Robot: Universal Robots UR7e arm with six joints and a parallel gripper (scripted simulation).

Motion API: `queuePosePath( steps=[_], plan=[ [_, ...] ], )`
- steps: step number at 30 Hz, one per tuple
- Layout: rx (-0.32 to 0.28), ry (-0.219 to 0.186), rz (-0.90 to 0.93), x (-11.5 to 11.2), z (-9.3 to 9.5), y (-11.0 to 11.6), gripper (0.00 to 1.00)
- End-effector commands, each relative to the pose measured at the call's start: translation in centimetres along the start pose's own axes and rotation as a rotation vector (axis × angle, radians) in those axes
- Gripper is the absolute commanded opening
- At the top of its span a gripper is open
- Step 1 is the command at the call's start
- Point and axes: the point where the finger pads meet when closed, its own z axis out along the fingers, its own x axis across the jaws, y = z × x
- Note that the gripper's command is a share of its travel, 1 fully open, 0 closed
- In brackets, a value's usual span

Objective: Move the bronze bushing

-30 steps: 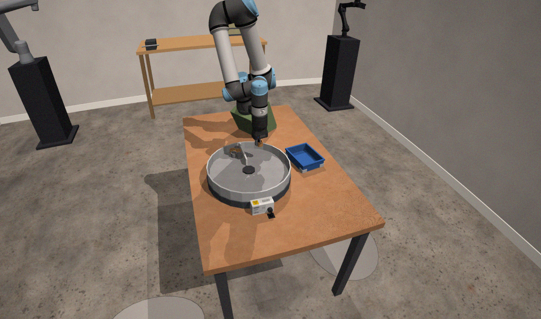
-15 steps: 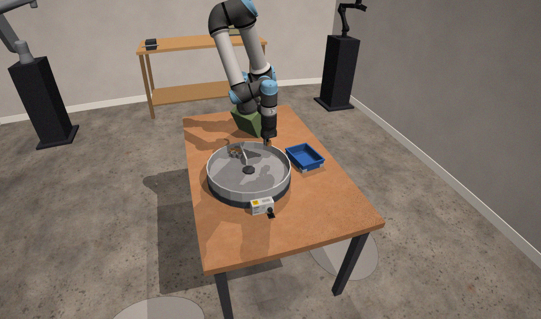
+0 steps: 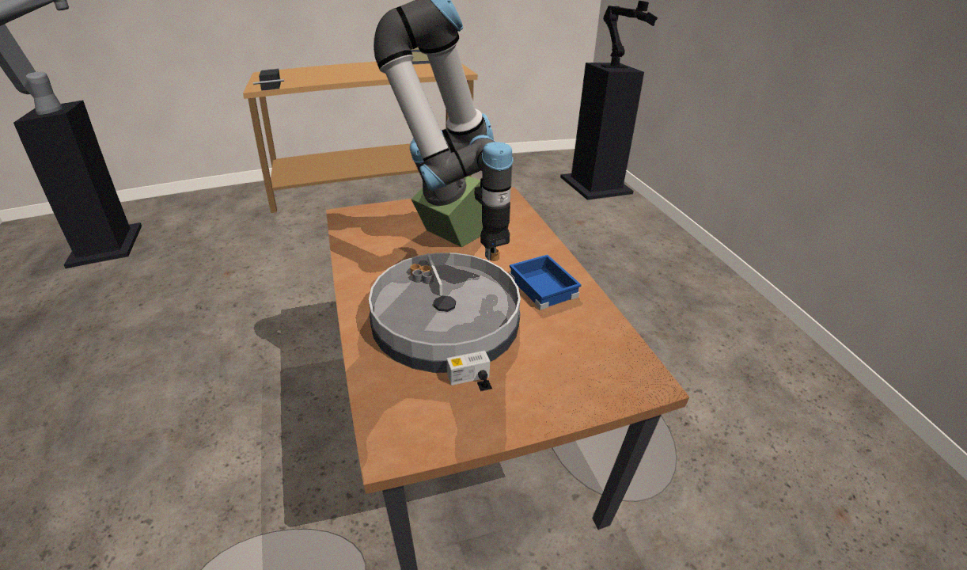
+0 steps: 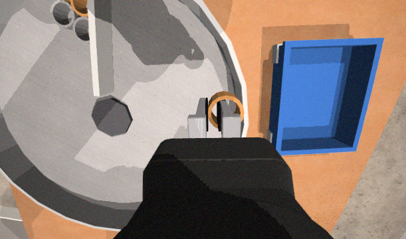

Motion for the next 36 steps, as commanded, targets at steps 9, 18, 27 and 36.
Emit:
queuePosePath(
  steps=[9, 18, 27, 36],
  plan=[
    [0.0, -0.002, -0.002, 3.6, -0.1, 1.6, 0.0],
    [-0.002, 0.003, -0.007, 8.8, -0.2, 3.4, 0.0],
    [-0.002, 0.003, -0.007, 8.8, -0.2, 3.4, 0.0],
    [-0.003, 0.006, -0.012, 13.9, -0.3, 5.3, 0.0]
  ],
)
